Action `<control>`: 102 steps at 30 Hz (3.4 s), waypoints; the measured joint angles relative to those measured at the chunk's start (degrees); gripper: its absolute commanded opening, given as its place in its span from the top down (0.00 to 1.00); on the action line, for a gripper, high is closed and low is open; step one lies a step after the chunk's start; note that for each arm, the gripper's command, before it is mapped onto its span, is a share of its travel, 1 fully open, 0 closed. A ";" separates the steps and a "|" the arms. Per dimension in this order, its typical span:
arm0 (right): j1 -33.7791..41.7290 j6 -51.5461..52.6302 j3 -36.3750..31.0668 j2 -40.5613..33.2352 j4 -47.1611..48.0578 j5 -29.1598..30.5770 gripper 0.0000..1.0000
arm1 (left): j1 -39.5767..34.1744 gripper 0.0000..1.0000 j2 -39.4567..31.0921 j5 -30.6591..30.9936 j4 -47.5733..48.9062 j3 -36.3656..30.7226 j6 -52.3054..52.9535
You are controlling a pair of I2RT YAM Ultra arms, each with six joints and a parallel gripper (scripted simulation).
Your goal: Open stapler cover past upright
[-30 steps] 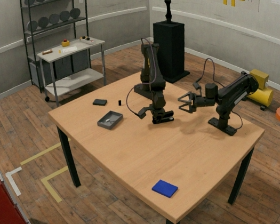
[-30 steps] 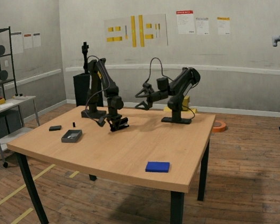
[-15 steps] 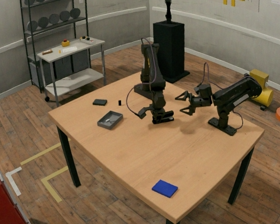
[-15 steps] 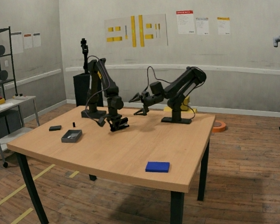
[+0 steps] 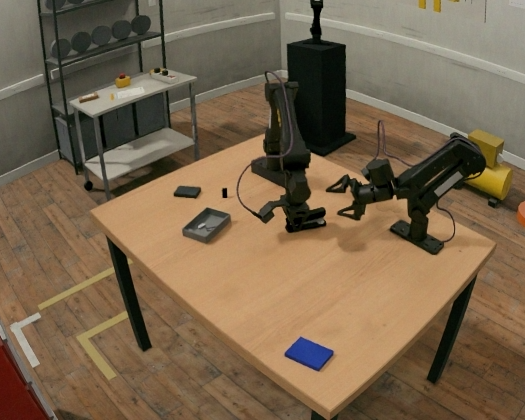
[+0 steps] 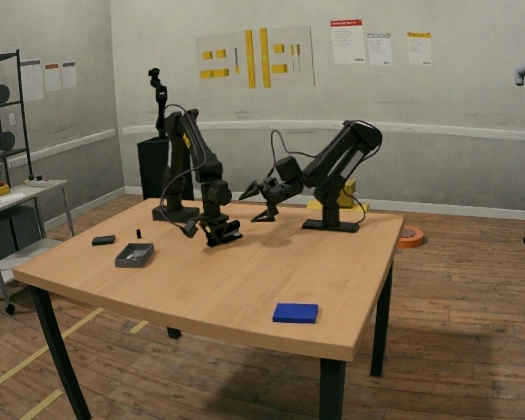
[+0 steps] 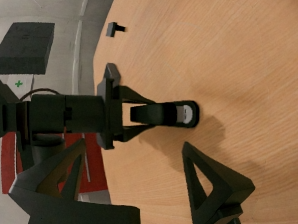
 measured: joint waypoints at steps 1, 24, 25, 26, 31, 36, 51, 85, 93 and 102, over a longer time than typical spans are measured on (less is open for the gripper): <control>0.00 0.00 0.00 0.00 0.00 0.00 0.67 | 0.00 0.00 0.00 -0.07 0.15 0.00 0.00; 0.00 0.00 0.00 0.00 0.00 0.00 0.67 | -5.40 0.50 0.68 -10.03 8.37 -2.82 -14.43; 0.00 0.00 0.00 0.00 0.00 0.00 0.67 | -6.45 0.50 1.05 -11.56 8.87 -3.13 -16.31; 0.00 0.00 0.00 0.00 0.00 0.00 0.67 | -7.69 0.50 1.44 -13.11 9.29 -3.37 -18.38; 0.00 0.00 0.00 0.00 0.00 0.00 0.67 | -14.64 0.50 3.61 -21.16 11.52 -3.61 -29.03; 0.00 0.00 0.00 0.00 0.00 0.00 0.67 | -21.11 0.50 7.30 -29.51 14.93 -3.61 -39.10; 0.00 0.00 0.00 0.00 0.00 0.00 0.67 | -35.85 0.50 24.00 -51.45 25.44 -3.52 -69.00; 0.00 0.00 0.00 0.00 0.00 0.00 0.67 | -47.67 0.50 36.54 -71.67 -4.46 13.22 -129.87; 0.00 0.00 0.00 0.00 0.00 0.00 0.67 | -47.67 0.50 36.54 -71.67 -8.35 13.77 -132.26; 0.00 0.00 0.00 0.00 0.00 0.00 0.67 | -45.20 0.50 37.38 -70.23 -6.32 13.77 -130.60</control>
